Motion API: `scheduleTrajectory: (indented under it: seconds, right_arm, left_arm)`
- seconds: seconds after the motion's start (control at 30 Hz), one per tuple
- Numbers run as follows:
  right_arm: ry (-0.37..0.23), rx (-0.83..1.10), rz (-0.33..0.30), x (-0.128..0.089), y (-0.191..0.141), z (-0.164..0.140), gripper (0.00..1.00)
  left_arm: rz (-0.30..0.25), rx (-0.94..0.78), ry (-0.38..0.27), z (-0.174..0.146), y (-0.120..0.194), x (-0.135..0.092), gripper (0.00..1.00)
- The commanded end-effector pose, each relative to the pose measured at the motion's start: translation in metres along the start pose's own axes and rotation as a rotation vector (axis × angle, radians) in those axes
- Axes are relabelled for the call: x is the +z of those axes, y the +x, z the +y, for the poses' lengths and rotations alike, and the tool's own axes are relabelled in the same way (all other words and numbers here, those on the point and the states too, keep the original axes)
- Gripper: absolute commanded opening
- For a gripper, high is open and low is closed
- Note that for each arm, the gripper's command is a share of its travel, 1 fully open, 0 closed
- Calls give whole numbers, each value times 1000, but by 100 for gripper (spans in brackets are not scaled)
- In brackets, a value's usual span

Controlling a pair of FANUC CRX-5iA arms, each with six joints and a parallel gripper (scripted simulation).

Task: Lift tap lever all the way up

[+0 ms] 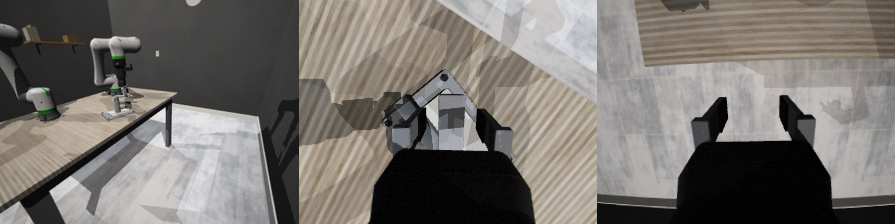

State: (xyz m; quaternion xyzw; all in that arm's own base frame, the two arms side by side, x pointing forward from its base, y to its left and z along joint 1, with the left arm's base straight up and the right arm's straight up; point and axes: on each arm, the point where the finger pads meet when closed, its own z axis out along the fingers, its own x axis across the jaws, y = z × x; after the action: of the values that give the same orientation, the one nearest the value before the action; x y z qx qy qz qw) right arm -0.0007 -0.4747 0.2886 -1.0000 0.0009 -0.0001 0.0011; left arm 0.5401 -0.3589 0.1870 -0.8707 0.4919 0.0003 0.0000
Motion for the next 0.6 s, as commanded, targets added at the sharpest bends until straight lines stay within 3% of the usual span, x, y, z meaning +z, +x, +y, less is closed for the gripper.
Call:
scheduleTrajectory:
  seconds: [0.0,0.57]
  right_arm:
    - [-2,0,0,-1,0,0,100]
    - [-2,0,0,-1,0,0,100]
  left_arm:
    - [2,0,1,0,0,-1,100]
    - [2,0,1,0,1,2,100]
